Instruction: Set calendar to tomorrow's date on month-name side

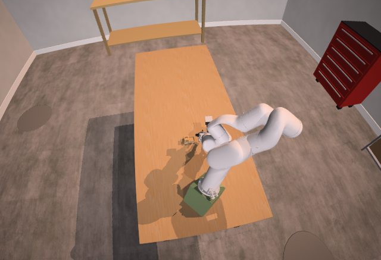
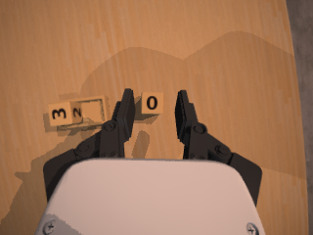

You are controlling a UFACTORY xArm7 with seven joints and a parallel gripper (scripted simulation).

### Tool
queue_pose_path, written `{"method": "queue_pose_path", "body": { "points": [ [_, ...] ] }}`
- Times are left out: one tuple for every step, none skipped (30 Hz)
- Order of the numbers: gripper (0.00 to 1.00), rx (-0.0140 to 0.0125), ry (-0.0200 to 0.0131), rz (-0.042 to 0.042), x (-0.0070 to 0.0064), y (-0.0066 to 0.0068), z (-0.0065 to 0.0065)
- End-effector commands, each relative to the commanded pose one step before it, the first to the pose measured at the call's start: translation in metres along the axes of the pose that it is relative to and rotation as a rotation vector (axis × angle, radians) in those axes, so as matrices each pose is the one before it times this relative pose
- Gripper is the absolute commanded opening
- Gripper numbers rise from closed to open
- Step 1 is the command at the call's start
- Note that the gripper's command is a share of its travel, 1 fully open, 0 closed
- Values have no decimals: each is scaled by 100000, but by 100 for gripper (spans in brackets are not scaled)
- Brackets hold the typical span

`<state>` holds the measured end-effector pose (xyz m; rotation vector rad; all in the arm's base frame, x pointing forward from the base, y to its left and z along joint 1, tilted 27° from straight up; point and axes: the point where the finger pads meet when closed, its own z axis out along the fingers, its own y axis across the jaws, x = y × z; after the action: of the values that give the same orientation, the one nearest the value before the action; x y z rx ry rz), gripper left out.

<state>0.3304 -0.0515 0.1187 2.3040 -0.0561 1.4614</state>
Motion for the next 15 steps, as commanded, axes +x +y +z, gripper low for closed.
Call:
{"method": "queue_pose_path", "body": {
  "points": [
    [49, 492, 11599, 700, -19, -125, -16],
    [49, 0, 0, 0, 0, 0, 0],
    [49, 0, 0, 0, 0, 0, 0],
    [49, 553, 1600, 294, 71, -102, -57],
    [49, 436, 1123, 235, 56, -81, -44],
    [49, 274, 659, 149, 35, -51, -28],
    [49, 118, 274, 64, 15, -22, -12],
    [49, 19, 43, 10, 2, -4, -2],
    [49, 0, 0, 0, 0, 0, 0],
    [49, 0, 0, 0, 0, 0, 0],
    [49, 0, 0, 0, 0, 0, 0],
    [49, 0, 0, 0, 0, 0, 0],
    [49, 0, 0, 0, 0, 0, 0],
    [49, 0, 0, 0, 0, 0, 0],
    [49, 0, 0, 0, 0, 0, 0]
  ]
}}
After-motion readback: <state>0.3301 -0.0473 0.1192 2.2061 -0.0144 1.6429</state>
